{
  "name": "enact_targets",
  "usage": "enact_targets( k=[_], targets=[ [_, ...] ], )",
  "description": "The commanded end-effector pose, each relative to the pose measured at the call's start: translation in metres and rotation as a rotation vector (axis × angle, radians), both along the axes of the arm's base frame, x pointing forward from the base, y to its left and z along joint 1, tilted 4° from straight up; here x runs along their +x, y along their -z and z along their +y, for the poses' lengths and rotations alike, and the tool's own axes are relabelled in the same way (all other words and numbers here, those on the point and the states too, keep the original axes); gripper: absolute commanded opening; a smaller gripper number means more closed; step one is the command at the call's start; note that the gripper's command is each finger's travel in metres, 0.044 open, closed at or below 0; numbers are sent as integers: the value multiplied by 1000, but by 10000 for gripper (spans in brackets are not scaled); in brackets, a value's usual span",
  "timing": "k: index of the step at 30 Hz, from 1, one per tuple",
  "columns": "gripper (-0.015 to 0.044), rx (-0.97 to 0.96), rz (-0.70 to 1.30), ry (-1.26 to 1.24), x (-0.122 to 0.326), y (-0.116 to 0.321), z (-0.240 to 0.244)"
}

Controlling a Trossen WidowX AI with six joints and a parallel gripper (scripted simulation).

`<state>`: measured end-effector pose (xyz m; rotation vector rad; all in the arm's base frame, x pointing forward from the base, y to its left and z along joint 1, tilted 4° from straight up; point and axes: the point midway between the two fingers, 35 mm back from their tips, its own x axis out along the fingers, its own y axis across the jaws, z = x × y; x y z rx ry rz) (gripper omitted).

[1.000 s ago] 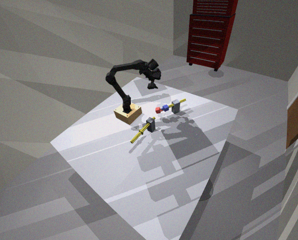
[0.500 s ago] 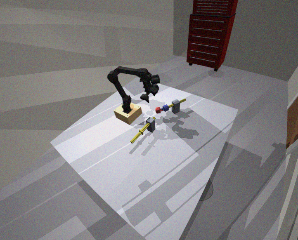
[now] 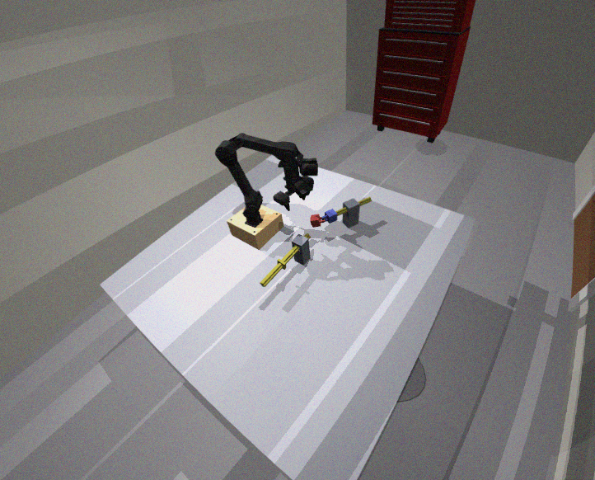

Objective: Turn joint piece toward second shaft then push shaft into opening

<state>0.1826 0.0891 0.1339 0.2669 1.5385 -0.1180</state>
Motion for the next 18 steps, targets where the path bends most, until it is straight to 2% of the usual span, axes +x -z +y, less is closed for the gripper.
enact_targets(
  k=[1,18],
  targets=[
    [440,-5,14,109,-1,3,-1],
    [440,11,58,615,0,7,-1]
  ],
)
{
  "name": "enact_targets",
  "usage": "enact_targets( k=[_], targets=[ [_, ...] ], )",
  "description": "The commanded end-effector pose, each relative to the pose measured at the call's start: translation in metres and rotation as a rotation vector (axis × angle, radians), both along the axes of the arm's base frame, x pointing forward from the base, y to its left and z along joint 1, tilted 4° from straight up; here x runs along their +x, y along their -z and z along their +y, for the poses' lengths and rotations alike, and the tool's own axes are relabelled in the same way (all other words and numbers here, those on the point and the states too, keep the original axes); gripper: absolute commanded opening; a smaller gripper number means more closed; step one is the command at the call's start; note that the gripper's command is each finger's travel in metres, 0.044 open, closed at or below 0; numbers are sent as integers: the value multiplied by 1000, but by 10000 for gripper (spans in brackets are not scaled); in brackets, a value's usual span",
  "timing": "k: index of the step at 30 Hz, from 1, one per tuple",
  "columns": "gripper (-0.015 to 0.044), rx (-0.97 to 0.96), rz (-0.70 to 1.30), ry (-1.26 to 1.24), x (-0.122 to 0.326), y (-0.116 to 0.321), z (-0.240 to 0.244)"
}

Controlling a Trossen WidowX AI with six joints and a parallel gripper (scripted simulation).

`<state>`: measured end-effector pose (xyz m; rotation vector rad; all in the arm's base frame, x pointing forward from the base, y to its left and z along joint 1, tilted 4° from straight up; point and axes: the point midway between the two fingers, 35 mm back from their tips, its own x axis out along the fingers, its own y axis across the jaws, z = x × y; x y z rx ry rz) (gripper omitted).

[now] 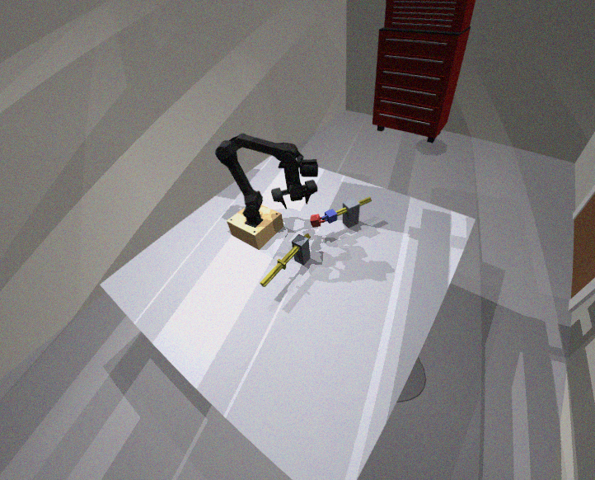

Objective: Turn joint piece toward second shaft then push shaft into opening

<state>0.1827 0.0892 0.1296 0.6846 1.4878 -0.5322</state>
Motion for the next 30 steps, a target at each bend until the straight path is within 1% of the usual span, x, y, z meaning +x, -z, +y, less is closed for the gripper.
enact_targets(
  k=[1,30],
  targets=[
    [440,-4,12,114,0,3,-1],
    [440,23,86,977,0,10,0]
  ],
)
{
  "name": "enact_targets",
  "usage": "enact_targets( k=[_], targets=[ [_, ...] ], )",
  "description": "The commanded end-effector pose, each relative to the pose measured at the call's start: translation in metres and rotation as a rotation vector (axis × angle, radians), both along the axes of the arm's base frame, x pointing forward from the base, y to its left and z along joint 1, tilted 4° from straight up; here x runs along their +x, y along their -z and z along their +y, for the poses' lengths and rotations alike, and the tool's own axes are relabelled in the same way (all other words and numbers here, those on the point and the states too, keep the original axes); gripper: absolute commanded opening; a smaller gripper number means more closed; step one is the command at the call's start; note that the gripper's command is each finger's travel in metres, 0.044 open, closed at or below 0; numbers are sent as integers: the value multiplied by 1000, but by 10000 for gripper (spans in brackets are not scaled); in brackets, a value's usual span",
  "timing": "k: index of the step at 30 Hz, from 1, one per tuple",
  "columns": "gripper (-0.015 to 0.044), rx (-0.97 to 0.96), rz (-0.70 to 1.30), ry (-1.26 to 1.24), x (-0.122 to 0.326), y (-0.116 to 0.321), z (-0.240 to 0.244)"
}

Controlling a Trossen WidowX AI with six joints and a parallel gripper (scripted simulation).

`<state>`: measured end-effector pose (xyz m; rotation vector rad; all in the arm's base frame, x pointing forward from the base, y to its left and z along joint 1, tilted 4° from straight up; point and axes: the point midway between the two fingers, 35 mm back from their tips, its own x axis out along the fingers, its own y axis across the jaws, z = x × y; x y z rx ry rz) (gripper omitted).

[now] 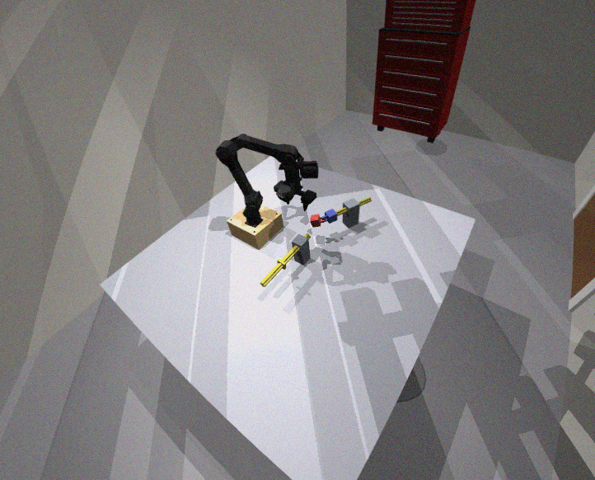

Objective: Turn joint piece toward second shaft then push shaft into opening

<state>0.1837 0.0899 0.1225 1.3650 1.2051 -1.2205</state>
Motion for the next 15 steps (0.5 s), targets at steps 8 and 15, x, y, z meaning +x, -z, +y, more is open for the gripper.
enact_targets(
  k=[8,15],
  targets=[
    [440,3,30,323,0,4,-1],
    [440,9,49,532,0,6,-1]
  ],
)
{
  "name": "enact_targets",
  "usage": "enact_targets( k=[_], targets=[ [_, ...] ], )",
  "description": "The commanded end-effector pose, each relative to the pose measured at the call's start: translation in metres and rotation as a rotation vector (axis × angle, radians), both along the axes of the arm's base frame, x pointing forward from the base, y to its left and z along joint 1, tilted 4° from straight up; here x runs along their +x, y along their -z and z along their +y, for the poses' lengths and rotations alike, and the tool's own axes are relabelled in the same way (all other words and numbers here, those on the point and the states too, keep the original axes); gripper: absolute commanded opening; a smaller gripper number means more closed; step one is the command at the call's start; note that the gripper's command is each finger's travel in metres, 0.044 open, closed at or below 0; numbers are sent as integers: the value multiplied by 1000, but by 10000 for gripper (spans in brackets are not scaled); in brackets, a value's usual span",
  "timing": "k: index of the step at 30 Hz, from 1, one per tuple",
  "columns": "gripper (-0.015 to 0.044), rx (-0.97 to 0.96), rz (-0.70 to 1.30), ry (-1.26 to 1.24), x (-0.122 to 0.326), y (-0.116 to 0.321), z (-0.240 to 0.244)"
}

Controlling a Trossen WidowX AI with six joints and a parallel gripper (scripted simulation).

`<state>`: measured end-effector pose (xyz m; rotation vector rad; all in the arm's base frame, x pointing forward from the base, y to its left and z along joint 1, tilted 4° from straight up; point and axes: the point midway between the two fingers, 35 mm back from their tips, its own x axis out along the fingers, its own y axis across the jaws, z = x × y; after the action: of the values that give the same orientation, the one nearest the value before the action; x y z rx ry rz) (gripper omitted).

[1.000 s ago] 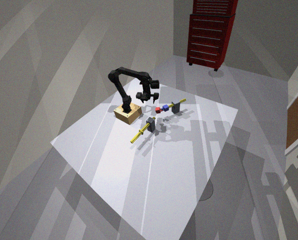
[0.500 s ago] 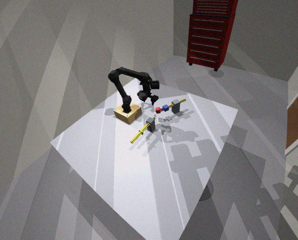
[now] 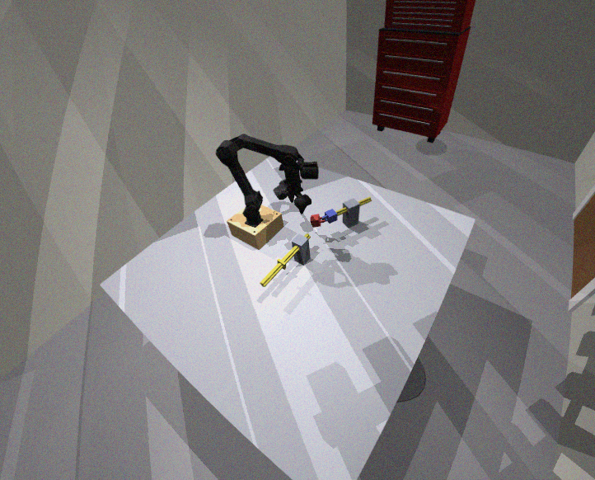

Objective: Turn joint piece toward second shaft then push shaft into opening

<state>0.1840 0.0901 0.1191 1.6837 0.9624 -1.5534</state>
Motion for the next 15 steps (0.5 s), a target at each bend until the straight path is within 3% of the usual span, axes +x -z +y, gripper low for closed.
enact_targets(
  k=[1,15],
  targets=[
    [440,-3,12,115,-1,3,-1],
    [440,9,49,532,0,6,-1]
  ],
)
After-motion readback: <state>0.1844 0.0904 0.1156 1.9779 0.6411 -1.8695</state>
